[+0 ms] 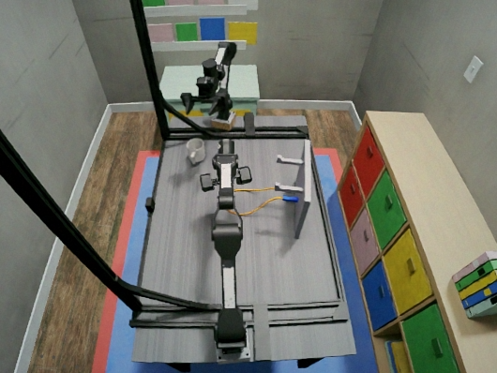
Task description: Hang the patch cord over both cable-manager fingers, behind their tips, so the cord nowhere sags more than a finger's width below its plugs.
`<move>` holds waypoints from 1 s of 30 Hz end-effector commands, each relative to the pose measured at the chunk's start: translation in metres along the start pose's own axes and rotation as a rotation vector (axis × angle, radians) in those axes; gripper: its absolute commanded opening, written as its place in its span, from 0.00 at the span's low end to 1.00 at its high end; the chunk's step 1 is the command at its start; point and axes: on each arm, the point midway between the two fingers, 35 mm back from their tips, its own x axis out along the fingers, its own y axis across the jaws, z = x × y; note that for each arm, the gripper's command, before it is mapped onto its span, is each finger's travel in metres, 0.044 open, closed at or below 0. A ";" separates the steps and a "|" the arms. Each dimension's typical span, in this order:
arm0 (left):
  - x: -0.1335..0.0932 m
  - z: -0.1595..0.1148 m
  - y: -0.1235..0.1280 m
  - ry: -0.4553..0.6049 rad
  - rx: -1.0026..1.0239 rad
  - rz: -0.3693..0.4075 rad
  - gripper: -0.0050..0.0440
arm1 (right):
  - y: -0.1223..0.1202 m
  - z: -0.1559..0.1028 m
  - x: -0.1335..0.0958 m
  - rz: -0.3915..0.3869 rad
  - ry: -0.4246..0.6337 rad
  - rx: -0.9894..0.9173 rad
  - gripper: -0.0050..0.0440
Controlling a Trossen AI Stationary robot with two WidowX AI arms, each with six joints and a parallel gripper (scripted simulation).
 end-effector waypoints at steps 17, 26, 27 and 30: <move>-0.012 0.029 -0.024 -0.154 -0.146 -0.045 1.00 | 0.014 0.015 0.001 0.036 -0.027 -0.102 1.00; -0.012 0.032 -0.023 -0.159 -0.144 -0.047 1.00 | 0.014 0.007 0.025 0.036 0.001 -0.101 1.00; -0.012 0.032 -0.023 -0.159 -0.144 -0.047 1.00 | 0.014 0.006 0.029 0.035 0.005 -0.101 1.00; -0.012 0.032 -0.023 -0.159 -0.144 -0.047 1.00 | 0.014 0.004 0.034 0.037 0.009 -0.101 1.00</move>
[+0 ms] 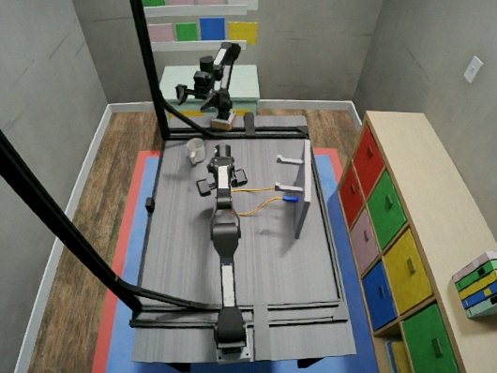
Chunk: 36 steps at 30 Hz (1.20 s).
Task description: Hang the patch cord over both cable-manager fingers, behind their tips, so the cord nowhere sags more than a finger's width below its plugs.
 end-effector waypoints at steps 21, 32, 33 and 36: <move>-0.001 0.007 0.000 -0.020 -0.001 0.001 1.00 | -0.002 -0.008 0.049 -0.009 0.012 -0.006 1.00; -0.001 0.007 0.000 -0.020 -0.001 0.001 1.00 | -0.002 -0.013 0.060 -0.006 0.022 -0.005 1.00; -0.001 0.007 0.000 -0.020 -0.001 0.001 1.00 | -0.002 -0.013 0.060 -0.006 0.022 -0.005 1.00; -0.001 0.007 0.000 -0.020 -0.001 0.001 1.00 | -0.002 -0.015 0.065 -0.005 0.025 -0.005 1.00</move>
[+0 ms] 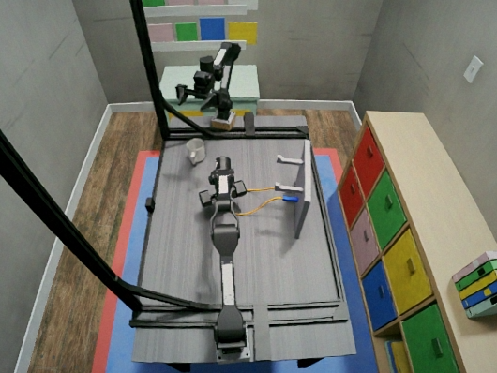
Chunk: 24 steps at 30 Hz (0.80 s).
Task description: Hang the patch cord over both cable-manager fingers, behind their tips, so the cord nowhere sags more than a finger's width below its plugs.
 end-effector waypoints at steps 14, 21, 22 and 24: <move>-0.001 0.007 0.000 -0.020 -0.001 0.001 1.00 | -0.002 0.006 0.008 -0.008 -0.026 -0.006 1.00; -0.001 0.007 0.000 -0.020 -0.001 0.001 1.00 | -0.002 0.005 0.010 -0.008 -0.025 -0.005 1.00; -0.001 0.007 0.000 -0.020 -0.001 0.001 1.00 | -0.002 0.005 0.010 -0.008 -0.024 -0.005 1.00; -0.001 0.007 0.000 -0.020 -0.001 0.001 1.00 | -0.002 0.005 0.010 -0.008 -0.024 -0.005 1.00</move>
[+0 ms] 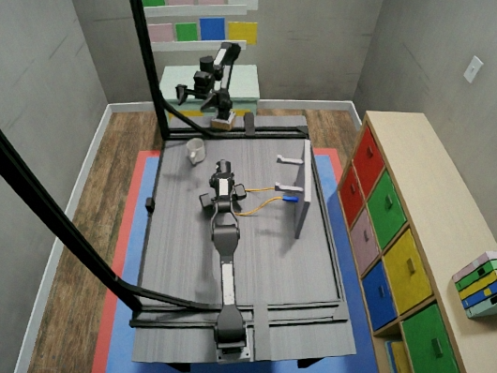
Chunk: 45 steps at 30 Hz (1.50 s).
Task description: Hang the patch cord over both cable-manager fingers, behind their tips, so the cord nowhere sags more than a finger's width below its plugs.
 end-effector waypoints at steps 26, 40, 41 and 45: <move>-0.001 0.007 0.000 -0.020 -0.001 0.001 1.00 | -0.002 0.012 -0.011 -0.011 -0.035 -0.005 0.14; -0.001 0.007 0.000 -0.020 -0.001 0.001 1.00 | -0.002 0.012 -0.011 -0.012 -0.035 -0.005 0.14; -0.001 0.007 0.000 -0.020 -0.001 0.001 1.00 | -0.002 0.012 -0.011 -0.012 -0.035 -0.005 0.14; -0.001 0.007 0.000 -0.020 -0.001 0.001 1.00 | -0.002 0.012 -0.012 -0.012 -0.035 -0.005 0.14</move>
